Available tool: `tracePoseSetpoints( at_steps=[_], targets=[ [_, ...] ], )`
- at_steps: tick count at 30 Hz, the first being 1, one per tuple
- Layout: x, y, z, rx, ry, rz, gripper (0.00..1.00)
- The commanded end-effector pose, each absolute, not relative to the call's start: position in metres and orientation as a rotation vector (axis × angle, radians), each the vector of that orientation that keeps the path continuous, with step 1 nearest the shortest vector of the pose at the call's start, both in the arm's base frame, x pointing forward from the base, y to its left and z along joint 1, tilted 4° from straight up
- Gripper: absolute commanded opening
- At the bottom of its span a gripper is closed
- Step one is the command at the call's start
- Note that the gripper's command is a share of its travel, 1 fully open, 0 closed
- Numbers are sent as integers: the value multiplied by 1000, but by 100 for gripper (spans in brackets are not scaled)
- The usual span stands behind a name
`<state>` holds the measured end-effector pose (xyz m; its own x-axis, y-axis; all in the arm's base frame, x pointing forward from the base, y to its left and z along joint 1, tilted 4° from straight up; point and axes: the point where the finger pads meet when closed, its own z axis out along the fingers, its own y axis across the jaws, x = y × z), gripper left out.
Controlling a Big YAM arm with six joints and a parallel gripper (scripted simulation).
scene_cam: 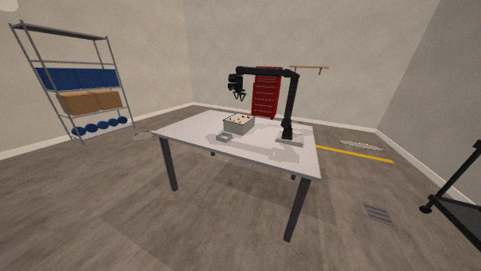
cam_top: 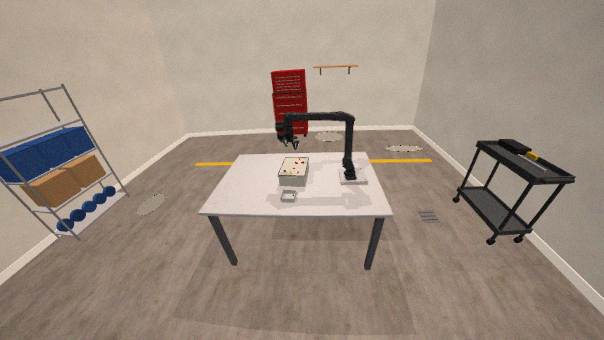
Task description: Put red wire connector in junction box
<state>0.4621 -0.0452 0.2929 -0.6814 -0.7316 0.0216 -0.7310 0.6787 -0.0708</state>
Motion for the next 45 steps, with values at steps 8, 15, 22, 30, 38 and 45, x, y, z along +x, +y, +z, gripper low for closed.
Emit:
tracePoseSetpoints(
  at_steps=[8,15,22,30,38,45],
  targets=[
    [484,34,315,-1800,2532,-124,100],
    [483,69,317,-1993,2381,-125,100],
    [484,73,317,-2030,2350,-126,100],
    [484,69,316,-2023,2360,-124,100],
    [483,70,316,-2023,2362,-123,100],
    [483,71,316,-2023,2361,-123,100]
  ],
)
